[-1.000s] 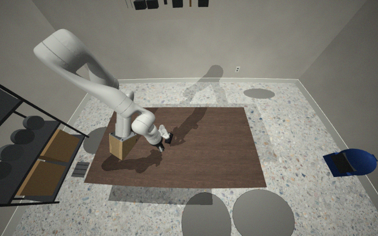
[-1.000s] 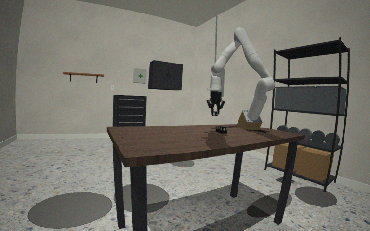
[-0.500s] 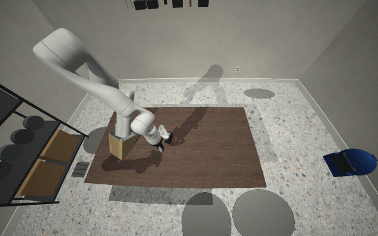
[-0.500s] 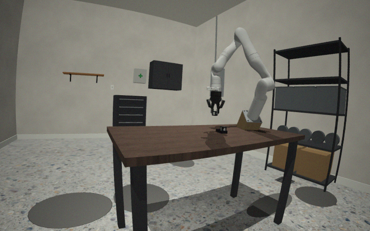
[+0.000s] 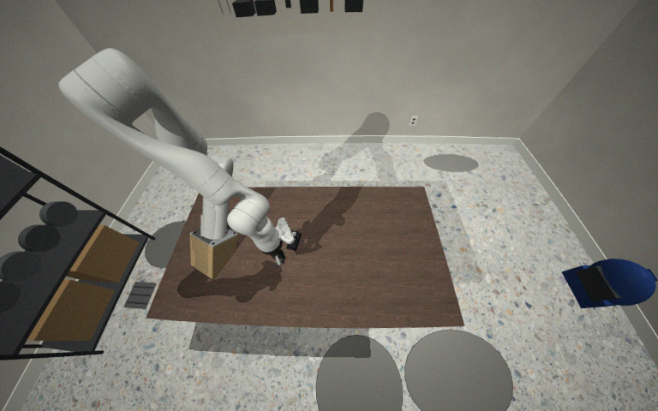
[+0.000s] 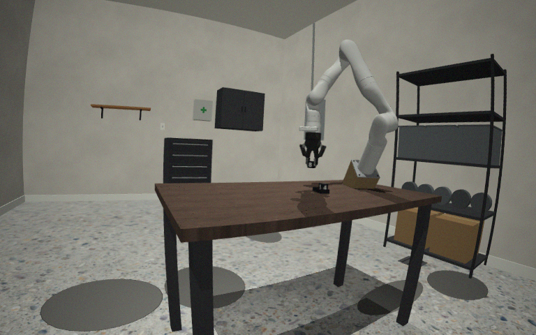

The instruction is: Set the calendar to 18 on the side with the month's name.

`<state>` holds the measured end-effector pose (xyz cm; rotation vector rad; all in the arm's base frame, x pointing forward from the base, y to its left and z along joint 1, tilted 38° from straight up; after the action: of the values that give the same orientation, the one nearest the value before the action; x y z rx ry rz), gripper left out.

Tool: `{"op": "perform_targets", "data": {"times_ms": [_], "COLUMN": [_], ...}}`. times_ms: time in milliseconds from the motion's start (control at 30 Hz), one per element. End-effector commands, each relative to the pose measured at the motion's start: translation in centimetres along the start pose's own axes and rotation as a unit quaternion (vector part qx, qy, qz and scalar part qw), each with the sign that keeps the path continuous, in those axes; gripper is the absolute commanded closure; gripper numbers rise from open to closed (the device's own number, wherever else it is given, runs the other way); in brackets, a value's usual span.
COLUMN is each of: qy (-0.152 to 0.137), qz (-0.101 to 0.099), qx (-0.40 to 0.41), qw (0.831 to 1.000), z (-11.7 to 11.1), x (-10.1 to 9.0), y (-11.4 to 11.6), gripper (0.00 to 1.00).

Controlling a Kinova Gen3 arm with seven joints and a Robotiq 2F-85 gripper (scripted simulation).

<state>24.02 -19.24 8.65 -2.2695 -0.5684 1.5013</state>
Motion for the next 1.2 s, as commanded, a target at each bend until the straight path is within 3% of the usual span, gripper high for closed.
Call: {"op": "perform_targets", "data": {"times_ms": [0, 367, 633, 867, 933, 1167], "qy": [-0.002, -0.007, -0.016, -0.025, -0.025, -0.036], "qz": [0.0, -0.006, -0.012, -0.016, -0.016, -0.017], "qx": [0.01, 0.082, 0.181, 0.293, 0.293, 0.421], "qw": [1.0, 0.997, 0.983, 0.956, 0.956, 0.906], "z": [0.0, 0.3, 0.6, 0.9, 0.9, 1.2], "x": [0.0, 0.2, 0.4, 0.7, 0.7, 0.8], "y": [0.0, -0.3, -0.6, -1.0, -1.0, -1.3], "gripper": [0.72, 0.72, 0.72, 0.72, 0.72, 0.72]}}
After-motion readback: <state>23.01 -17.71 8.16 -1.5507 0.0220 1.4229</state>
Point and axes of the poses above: the point where the finger pads meet when closed, its own x axis out along the fingers, its own y axis across the jaws, z = x × y, the point moved 6 cm from there along -x, back along the fingers, and after that the axes turned 14 degrees about x, right-handed, at the moved point
